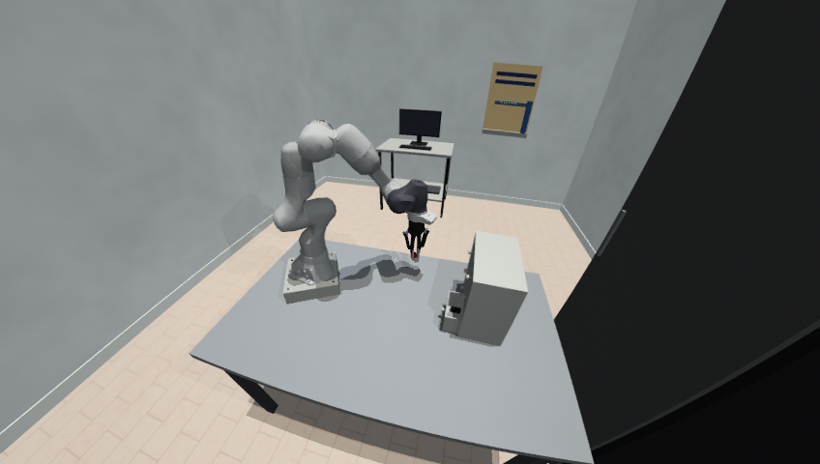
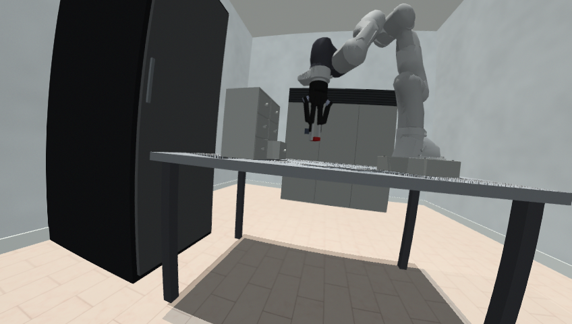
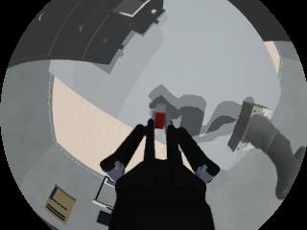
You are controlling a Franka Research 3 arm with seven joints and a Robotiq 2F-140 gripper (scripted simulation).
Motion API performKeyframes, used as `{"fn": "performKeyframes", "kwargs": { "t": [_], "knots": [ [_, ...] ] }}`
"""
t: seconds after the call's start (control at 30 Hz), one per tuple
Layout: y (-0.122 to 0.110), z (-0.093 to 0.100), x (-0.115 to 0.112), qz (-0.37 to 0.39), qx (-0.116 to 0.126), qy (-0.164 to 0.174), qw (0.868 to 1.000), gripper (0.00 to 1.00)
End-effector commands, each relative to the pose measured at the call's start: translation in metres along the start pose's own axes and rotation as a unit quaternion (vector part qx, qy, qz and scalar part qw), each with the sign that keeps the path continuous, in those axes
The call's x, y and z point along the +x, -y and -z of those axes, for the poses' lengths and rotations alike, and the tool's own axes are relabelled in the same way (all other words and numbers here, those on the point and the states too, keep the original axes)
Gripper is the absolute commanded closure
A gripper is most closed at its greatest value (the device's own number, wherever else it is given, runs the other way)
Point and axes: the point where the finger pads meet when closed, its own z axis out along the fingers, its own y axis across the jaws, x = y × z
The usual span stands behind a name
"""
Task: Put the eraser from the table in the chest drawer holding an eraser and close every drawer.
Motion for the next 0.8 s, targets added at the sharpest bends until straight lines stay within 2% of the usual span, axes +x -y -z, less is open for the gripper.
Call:
{"fn": "performKeyframes", "kwargs": {
  "t": [0.0, 0.77],
  "knots": [
    [-0.001, 0.0, -0.001, 0.006, -0.001, 0.001, 1.0, 0.89],
    [-0.002, 0.0, 0.01, 0.027, -0.002, 0.002, 1.0, 0.89]
  ]
}}
